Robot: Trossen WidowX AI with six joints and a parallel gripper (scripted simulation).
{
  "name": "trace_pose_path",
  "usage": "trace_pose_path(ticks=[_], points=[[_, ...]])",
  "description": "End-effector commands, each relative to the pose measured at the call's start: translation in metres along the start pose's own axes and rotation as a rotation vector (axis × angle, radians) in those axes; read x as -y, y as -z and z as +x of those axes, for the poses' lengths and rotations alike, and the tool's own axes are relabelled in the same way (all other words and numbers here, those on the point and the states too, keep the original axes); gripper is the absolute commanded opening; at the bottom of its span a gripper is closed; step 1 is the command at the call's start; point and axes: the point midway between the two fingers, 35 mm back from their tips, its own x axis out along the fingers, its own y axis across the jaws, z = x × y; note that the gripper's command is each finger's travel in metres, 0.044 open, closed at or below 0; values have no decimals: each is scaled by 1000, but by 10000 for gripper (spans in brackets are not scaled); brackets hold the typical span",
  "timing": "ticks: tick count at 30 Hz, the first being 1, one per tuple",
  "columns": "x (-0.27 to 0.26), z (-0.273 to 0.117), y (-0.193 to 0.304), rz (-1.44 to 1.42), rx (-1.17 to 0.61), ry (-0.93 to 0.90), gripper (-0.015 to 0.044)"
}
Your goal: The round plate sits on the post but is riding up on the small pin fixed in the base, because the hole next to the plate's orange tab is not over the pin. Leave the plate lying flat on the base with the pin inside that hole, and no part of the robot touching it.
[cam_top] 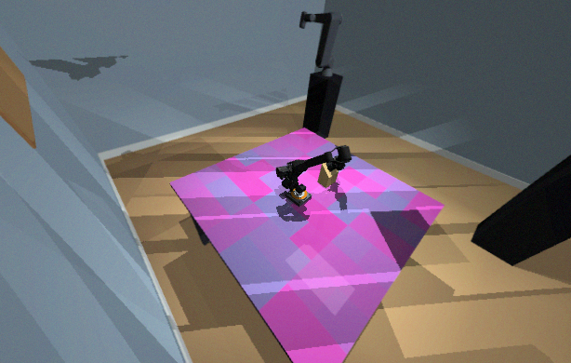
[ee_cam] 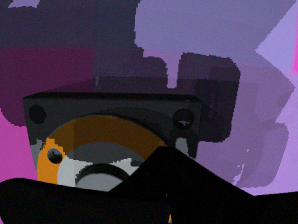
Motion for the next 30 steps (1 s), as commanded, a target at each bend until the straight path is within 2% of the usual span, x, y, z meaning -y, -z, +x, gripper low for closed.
trace_pose_path(ticks=[1,30], points=[[2,3,3,12,1,-5,0],[14,5,27,12,0,-4,0]])
